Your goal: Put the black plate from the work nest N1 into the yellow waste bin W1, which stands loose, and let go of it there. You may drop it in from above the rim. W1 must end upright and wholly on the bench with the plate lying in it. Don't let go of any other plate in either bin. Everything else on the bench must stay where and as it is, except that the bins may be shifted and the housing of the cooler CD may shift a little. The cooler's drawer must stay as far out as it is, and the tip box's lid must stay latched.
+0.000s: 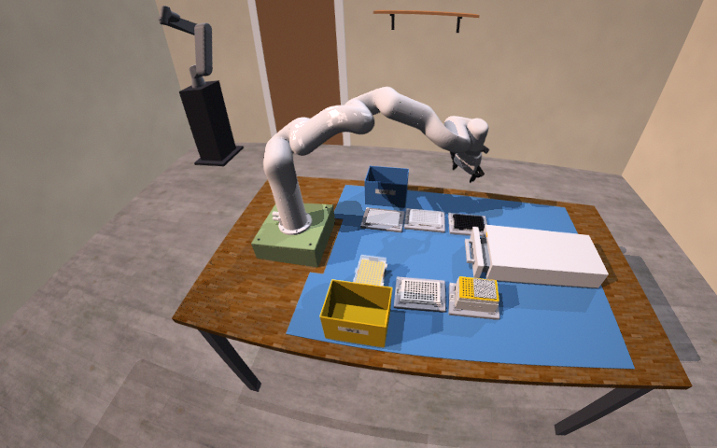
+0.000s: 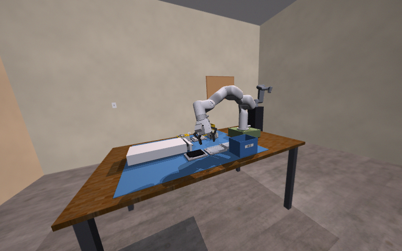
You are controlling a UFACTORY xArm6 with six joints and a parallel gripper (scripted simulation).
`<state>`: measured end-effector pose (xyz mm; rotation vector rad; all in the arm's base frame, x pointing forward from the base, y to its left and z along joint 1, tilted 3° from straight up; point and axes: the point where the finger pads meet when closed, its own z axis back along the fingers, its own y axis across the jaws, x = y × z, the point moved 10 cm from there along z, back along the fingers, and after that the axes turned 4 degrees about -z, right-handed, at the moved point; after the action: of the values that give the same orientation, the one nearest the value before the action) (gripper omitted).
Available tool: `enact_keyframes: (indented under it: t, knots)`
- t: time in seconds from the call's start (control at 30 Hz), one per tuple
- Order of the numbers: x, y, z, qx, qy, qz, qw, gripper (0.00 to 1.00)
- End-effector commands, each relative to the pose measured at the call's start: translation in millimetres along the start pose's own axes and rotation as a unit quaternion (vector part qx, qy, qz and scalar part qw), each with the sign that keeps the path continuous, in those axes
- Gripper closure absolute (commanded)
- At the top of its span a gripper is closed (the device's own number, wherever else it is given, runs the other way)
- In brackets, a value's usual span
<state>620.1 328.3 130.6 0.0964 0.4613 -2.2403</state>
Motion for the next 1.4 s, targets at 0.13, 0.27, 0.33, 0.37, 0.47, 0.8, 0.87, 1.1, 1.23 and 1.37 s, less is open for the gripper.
enact_keyframes:
  t: [0.13, 0.27, 0.33, 0.37, 0.47, 0.8, 0.87, 1.1, 1.23, 1.37]
  knots:
    - [-1.6, -0.4, 2.9, 0.001, 0.003, 0.001, 1.000, 0.00]
    - [-1.6, -0.4, 2.9, 0.001, 0.003, 0.001, 1.000, 0.00]
    - [-1.6, -0.4, 2.9, 0.001, 0.003, 0.001, 1.000, 0.00]
    - [-1.6, -0.4, 2.9, 0.001, 0.003, 0.001, 1.000, 0.00]
    - [-1.6, -0.4, 2.9, 0.001, 0.003, 0.001, 1.000, 0.00]
    - [11.8, 9.7, 29.5, 0.021, -0.005, -0.044, 0.999, 0.00]
    - [16.8, 12.4, 36.6, 0.027, -0.008, -0.060, 0.998, 0.00]
    - [24.2, 17.5, 45.9, 0.027, -0.008, -0.060, 0.998, 0.00]
    - [35.2, 22.0, 59.7, 0.039, -0.014, -0.091, 0.995, 0.00]
    - [40.2, 24.8, 65.2, 0.039, -0.014, -0.091, 0.995, 0.00]
